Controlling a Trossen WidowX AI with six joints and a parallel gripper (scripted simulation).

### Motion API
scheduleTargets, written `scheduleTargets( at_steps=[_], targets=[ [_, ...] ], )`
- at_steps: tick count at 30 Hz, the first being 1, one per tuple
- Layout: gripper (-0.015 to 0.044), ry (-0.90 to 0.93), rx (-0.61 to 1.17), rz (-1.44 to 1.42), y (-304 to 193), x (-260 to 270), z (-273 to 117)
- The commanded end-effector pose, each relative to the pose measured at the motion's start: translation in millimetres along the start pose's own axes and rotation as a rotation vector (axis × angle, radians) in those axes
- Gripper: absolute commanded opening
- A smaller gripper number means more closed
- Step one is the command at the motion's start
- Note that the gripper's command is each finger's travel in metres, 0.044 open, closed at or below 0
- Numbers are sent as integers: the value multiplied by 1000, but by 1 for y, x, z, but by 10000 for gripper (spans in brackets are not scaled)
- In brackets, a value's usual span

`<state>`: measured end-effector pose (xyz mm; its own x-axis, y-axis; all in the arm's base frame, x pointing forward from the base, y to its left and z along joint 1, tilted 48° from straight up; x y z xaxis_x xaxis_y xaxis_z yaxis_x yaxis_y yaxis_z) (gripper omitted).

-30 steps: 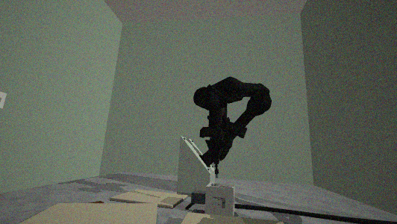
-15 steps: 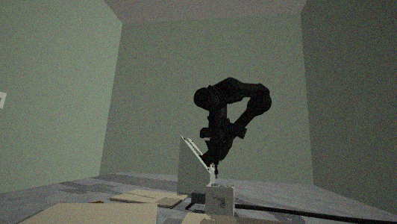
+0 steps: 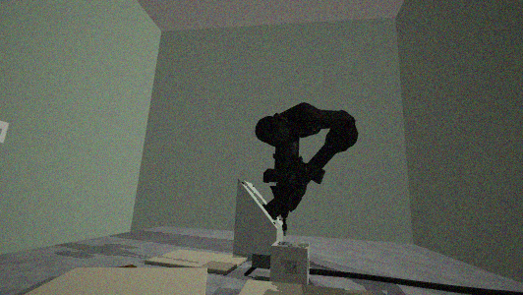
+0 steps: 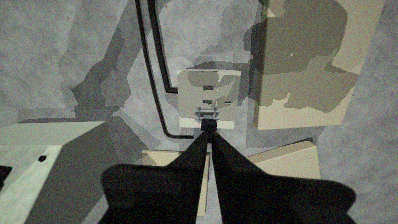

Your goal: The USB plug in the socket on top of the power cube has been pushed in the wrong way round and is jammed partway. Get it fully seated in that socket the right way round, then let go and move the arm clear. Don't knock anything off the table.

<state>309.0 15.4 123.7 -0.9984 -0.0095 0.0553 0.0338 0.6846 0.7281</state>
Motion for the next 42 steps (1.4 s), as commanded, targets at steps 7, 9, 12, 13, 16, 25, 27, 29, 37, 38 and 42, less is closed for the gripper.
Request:
scheduleTargets(
  at_steps=[7, 9, 12, 13, 16, 25, 27, 29, 37, 38, 42],
  targets=[
    [0, 2, 7, -13, 0, 0, 2],
    [0, 2, 7, -14, 0, 0, 2],
    [0, 2, 8, -16, 0, 0, 2],
    [0, 2, 9, -16, 0, 0, 3],
    [0, 2, 10, -18, 0, 0, 3],
    [0, 2, 12, -23, 0, 0, 4],
    [0, 2, 13, -24, 0, 0, 4],
    [0, 2, 13, -25, 0, 0, 4],
    [0, 2, 16, -30, 0, 0, 5],
    [0, 2, 16, -30, 0, 0, 6],
    [0, 2, 17, -33, -1, 0, 6]
  ],
)
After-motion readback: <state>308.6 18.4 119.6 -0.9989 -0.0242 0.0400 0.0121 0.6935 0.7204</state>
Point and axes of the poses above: the point midway between the two fingers, 35 mm back from their tips, its own z axis out along the fingers, its own x axis across the jaws, y = z × x, the point moved 5 cm from there along -z, back along the fingers
